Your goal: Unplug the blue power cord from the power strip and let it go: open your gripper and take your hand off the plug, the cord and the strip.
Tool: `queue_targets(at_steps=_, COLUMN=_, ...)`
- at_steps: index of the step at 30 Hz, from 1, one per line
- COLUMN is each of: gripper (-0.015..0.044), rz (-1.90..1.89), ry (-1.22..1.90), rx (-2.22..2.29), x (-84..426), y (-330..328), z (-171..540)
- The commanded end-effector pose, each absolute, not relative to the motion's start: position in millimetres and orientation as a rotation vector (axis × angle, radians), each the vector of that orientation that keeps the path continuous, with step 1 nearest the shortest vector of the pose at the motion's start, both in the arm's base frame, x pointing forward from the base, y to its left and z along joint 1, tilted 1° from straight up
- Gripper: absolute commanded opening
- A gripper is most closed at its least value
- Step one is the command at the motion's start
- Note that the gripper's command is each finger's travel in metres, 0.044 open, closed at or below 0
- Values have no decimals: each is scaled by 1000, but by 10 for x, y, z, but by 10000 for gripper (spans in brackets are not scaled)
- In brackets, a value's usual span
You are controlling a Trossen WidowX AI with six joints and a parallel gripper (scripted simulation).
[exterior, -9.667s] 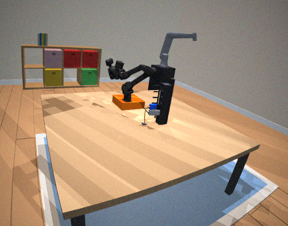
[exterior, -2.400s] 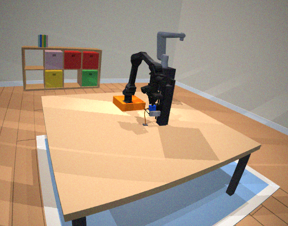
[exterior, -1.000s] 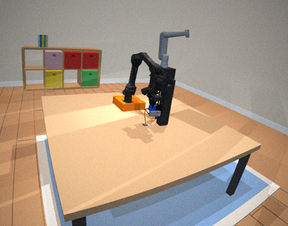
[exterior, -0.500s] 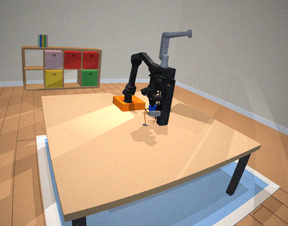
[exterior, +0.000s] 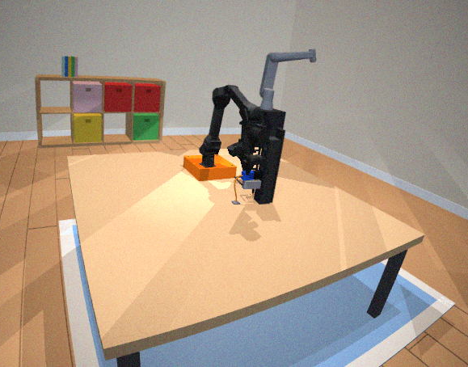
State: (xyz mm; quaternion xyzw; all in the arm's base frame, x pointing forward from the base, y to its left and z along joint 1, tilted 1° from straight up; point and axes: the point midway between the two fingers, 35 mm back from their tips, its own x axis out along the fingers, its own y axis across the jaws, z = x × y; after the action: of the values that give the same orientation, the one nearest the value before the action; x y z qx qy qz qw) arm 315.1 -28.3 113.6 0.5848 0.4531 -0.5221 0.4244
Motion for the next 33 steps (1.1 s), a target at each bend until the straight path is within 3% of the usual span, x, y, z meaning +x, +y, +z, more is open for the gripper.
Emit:
queue_targets(at_steps=1, gripper=0, rz=-1393, ry=1048, rx=1436, x=3047, y=-654, z=1133)
queue_targets(at_steps=6, gripper=0, rz=-1395, ry=1048, rx=1435, x=3015, y=-731, z=1132)
queue_targets(at_steps=18, gripper=315, rz=-1398, ry=1050, rx=1435, x=3064, y=-604, z=1124)
queue_targets(at_steps=23, gripper=440, rz=-1399, ry=1049, rx=1433, x=2994, y=-888, z=1179)
queue_targets(at_steps=33, gripper=440, rz=-1400, ry=1047, rx=1431, x=2889, y=-1183, z=1238)
